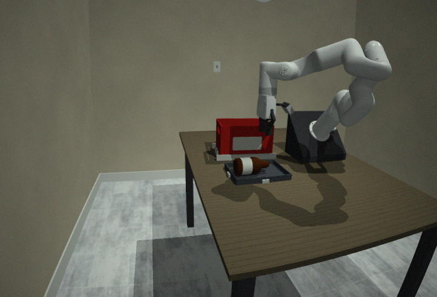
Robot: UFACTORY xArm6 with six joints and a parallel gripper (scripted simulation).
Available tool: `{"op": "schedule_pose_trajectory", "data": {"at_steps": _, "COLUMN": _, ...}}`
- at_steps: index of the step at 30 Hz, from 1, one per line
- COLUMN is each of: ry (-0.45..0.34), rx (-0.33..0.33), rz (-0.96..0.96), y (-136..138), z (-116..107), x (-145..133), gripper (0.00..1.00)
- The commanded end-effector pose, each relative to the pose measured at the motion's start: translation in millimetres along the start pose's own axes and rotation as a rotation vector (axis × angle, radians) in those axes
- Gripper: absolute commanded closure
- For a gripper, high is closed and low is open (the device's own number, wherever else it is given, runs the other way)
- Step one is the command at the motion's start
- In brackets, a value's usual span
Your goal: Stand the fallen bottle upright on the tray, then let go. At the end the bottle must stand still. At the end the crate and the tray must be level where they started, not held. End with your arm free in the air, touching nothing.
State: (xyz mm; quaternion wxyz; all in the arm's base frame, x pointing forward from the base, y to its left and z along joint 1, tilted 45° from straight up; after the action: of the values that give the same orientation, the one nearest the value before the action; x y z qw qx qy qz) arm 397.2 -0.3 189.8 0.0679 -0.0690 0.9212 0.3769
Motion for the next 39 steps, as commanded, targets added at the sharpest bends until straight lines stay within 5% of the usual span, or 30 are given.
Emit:
{"op": "schedule_pose_trajectory", "data": {"at_steps": 1, "ry": -0.003, "rx": 0.002, "rz": -0.001, "y": 0.0, "z": -0.8, "x": -0.8, "gripper": 0.35}}
{"op": "schedule_pose_trajectory", "data": {"at_steps": 16, "ry": -0.002, "rx": 0.001, "rz": -0.002, "y": 0.0, "z": 14.9, "x": -1.1, "gripper": 0.35}}
{"op": "schedule_pose_trajectory", "data": {"at_steps": 39, "ry": -0.002, "rx": 0.001, "rz": -0.002, "y": 0.0, "z": 85.4, "x": -2.4, "gripper": 0.35}}
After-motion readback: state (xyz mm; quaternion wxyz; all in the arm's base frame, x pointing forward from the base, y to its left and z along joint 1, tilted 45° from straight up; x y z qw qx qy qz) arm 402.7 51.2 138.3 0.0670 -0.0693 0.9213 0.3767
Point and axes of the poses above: the point where the finger pads meet when closed, its own z axis out along the fingers, its own y axis across the jaws, x = y × z, the point moved 4 cm from there along -z, back along the fingers, and after that the axes turned 13 degrees about -z, right-handed, at the moved point
